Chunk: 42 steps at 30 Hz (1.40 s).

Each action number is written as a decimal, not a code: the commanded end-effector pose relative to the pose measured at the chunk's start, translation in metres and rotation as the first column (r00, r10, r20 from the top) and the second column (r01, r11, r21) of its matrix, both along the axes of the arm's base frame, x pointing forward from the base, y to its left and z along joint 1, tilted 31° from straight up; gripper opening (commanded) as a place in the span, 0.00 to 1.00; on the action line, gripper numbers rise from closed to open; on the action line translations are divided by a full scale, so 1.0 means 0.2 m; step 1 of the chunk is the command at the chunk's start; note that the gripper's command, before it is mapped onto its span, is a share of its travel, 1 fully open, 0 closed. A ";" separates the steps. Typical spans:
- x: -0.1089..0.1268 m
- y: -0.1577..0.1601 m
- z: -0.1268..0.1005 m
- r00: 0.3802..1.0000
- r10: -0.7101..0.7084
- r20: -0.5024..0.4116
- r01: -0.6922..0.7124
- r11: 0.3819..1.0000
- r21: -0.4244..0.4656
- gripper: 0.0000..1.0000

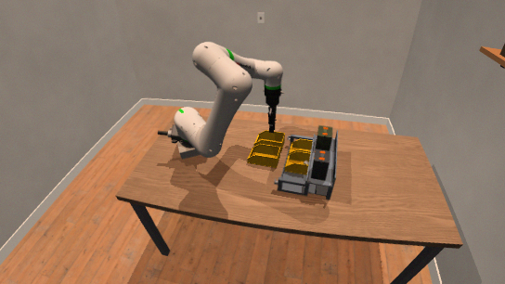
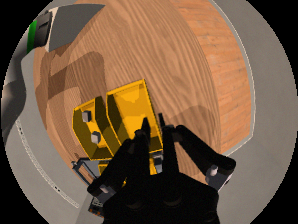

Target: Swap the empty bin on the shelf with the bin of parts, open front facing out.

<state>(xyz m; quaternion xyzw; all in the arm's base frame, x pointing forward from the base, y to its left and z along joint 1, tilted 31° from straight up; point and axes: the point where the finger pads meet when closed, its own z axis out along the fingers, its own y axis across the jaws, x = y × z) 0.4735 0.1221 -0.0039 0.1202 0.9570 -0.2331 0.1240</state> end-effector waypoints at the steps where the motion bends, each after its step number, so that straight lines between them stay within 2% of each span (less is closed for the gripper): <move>1: 0.00 0.02 0.03 1.000 0.001 0.001 -0.001 1.000 0.001 0.24; 20: -0.03 0.09 0.16 1.000 0.001 0.001 -0.001 1.000 0.001 0.24; 42: -0.05 0.15 0.26 1.000 0.001 0.001 -0.001 1.000 0.001 0.24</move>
